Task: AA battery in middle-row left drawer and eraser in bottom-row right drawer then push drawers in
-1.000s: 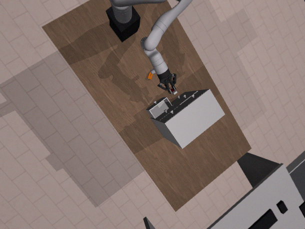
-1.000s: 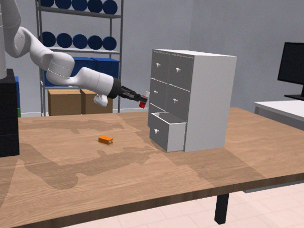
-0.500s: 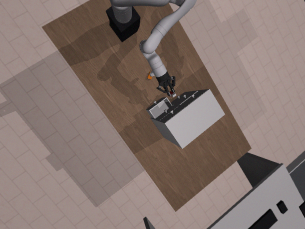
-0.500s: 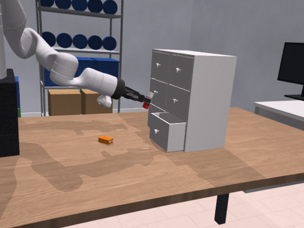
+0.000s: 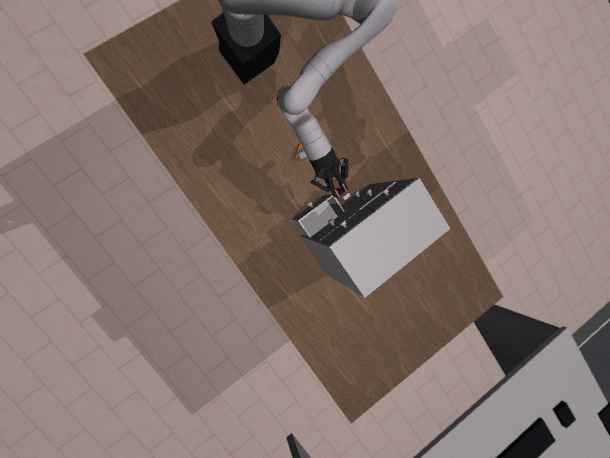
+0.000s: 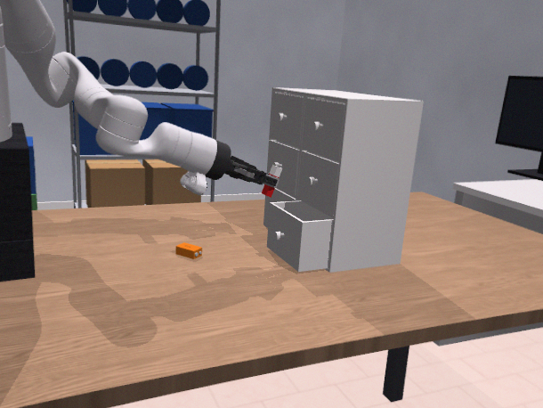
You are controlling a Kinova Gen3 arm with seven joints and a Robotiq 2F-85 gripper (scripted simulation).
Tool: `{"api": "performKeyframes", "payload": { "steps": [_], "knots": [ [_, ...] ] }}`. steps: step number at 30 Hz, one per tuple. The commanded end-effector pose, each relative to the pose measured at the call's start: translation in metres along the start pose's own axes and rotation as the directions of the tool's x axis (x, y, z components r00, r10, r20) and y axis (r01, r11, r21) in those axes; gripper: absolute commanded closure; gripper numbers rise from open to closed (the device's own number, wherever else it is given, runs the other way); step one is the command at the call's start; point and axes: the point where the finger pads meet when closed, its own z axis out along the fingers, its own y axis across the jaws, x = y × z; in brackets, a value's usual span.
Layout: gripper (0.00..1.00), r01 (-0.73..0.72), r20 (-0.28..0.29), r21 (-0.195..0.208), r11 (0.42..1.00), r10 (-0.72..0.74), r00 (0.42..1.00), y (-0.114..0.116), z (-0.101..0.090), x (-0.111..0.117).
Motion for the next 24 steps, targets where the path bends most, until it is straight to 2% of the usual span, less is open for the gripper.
{"api": "performKeyframes", "payload": {
  "steps": [1,24],
  "knots": [
    [0.81,-0.004,0.000,0.011,1.000,0.004,1.000,-0.008,0.001,0.000],
    [0.81,-0.004,0.000,0.011,1.000,0.004,1.000,-0.031,0.015,-0.005]
  ]
}}
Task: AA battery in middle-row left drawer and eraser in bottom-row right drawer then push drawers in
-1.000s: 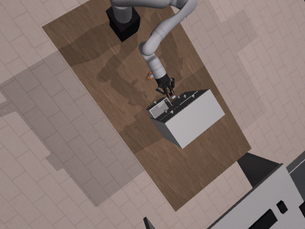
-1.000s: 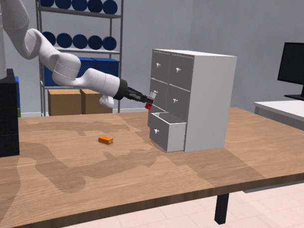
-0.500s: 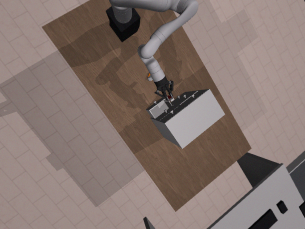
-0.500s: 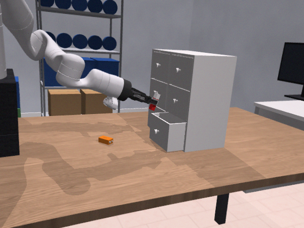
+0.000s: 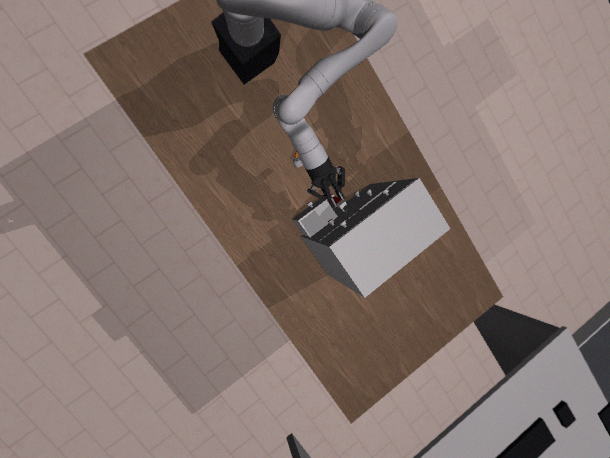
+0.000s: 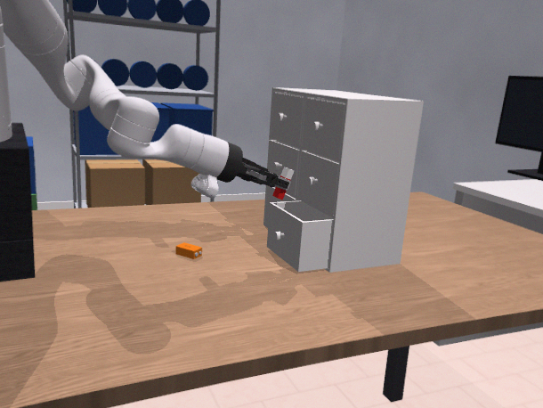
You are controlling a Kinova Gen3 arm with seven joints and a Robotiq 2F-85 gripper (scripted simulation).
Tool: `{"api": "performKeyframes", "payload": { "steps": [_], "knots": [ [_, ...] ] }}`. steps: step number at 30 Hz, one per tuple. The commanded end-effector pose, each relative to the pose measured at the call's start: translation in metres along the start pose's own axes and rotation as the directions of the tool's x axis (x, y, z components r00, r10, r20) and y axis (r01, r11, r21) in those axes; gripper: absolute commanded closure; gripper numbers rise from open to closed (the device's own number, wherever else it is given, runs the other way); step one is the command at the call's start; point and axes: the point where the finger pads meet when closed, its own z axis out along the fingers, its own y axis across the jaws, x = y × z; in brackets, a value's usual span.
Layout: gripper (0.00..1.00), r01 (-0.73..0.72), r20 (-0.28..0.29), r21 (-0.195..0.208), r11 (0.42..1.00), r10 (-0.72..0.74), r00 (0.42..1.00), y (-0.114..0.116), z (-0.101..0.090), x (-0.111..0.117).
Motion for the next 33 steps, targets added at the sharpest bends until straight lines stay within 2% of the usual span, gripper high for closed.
{"api": "performKeyframes", "payload": {
  "steps": [1,33],
  "knots": [
    [0.81,-0.003,0.000,0.009,1.000,0.003,1.000,-0.007,0.001,0.000],
    [0.81,-0.003,0.000,0.009,1.000,0.003,1.000,-0.026,0.012,-0.004]
  ]
}}
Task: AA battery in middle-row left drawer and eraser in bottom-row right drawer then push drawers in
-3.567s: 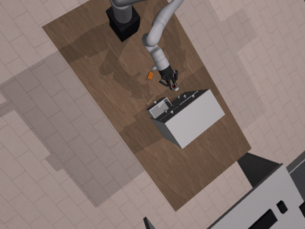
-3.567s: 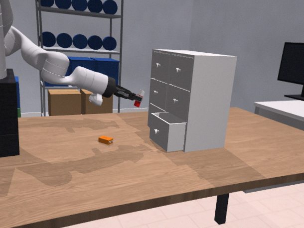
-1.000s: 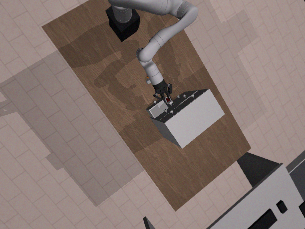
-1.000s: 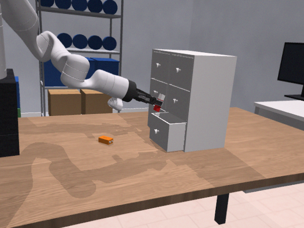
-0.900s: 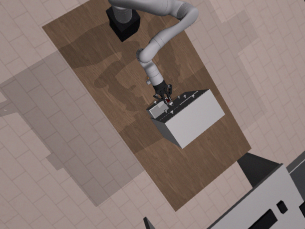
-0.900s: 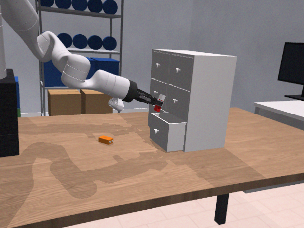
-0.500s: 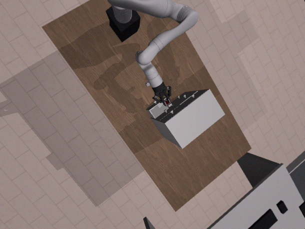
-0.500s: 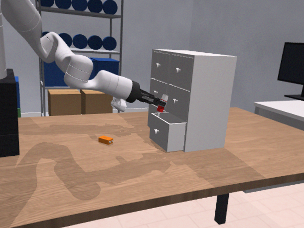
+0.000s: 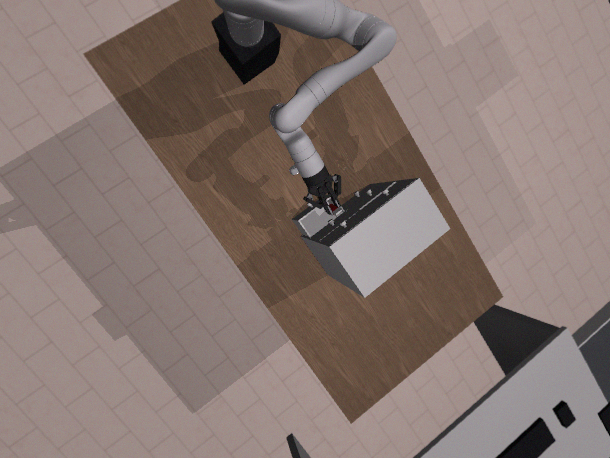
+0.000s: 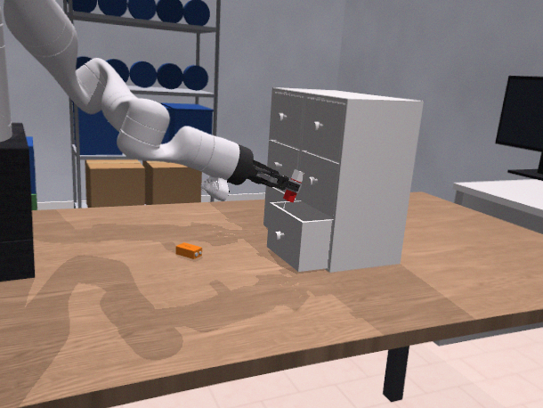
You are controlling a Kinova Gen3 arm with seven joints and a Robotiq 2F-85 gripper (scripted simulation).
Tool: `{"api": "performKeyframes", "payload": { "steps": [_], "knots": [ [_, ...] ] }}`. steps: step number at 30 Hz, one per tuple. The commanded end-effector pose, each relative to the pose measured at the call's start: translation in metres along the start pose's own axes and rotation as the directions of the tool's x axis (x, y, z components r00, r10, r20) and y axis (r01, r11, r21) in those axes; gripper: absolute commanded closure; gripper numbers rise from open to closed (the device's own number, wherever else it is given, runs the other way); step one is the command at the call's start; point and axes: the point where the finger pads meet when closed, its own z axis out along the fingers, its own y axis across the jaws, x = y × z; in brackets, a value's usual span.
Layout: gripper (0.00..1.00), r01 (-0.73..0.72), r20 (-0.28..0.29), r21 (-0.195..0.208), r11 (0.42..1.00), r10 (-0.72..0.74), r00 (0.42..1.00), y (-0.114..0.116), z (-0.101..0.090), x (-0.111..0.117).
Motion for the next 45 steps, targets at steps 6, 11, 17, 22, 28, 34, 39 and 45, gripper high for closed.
{"api": "performKeyframes", "payload": {
  "steps": [6,11,17,22,28,34,39,45],
  "knots": [
    [0.81,-0.001,0.001,0.003,1.000,0.001,1.000,-0.0027,0.0006,-0.0005],
    [0.81,-0.001,0.001,0.003,1.000,0.001,1.000,-0.0032,0.0008,-0.0006],
    [0.81,-0.001,0.001,0.003,1.000,0.001,1.000,-0.0033,0.0009,-0.0006],
    [0.81,-0.001,0.001,0.003,1.000,0.001,1.000,-0.0033,0.0009,-0.0006],
    [0.81,-0.001,0.001,0.003,1.000,0.001,1.000,-0.0033,0.0009,-0.0006],
    [0.81,-0.001,0.001,0.003,1.000,0.001,1.000,-0.0033,0.0009,-0.0006],
    [0.81,-0.001,0.001,0.003,1.000,0.001,1.000,-0.0033,0.0009,-0.0006],
    [0.73,-0.001,0.001,0.003,1.000,0.001,1.000,-0.0033,0.0009,-0.0006]
  ]
}}
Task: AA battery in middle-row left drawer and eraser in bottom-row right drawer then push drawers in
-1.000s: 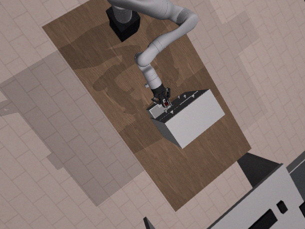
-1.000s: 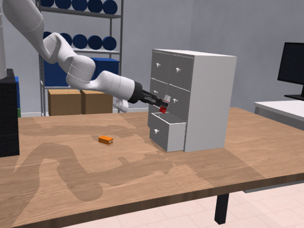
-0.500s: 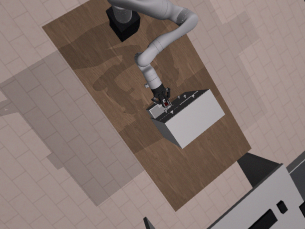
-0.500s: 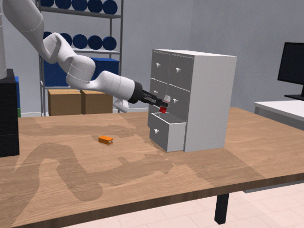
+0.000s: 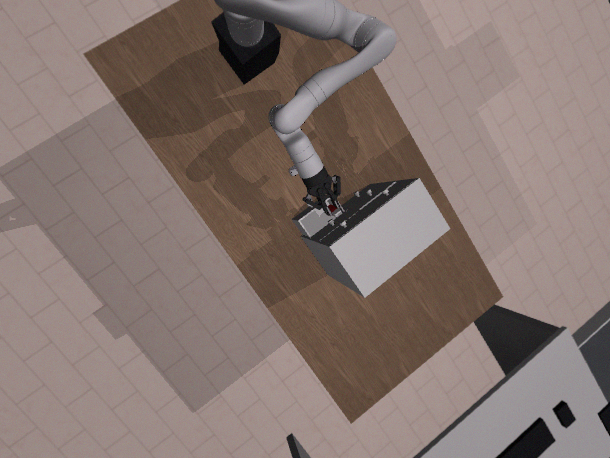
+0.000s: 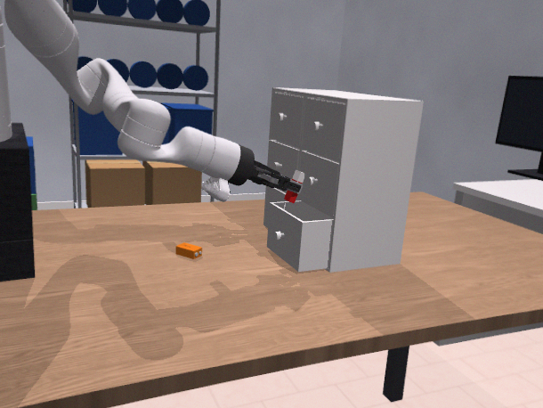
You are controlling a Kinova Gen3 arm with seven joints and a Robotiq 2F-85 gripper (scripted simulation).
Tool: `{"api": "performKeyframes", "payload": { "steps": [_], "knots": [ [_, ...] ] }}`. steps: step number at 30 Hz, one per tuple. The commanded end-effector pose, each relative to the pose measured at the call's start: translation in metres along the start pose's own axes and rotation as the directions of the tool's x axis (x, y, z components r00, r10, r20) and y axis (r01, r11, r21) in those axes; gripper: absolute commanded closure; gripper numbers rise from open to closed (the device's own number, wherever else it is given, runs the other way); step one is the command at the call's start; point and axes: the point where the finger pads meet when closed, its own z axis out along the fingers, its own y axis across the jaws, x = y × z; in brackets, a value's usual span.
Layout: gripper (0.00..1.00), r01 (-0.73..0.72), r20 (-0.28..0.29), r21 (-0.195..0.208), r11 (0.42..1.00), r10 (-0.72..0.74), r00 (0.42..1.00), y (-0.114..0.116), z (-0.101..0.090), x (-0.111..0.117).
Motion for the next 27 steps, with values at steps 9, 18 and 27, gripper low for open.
{"api": "performKeyframes", "payload": {
  "steps": [9,18,27],
  "knots": [
    [0.62,0.000,0.002,0.000,1.000,0.000,1.000,0.0002,0.0000,-0.0009],
    [0.62,0.000,0.002,0.000,1.000,0.000,1.000,0.0002,0.0000,-0.0009],
    [0.62,0.000,0.002,0.000,1.000,0.000,1.000,0.0002,0.0000,-0.0009]
  ]
}}
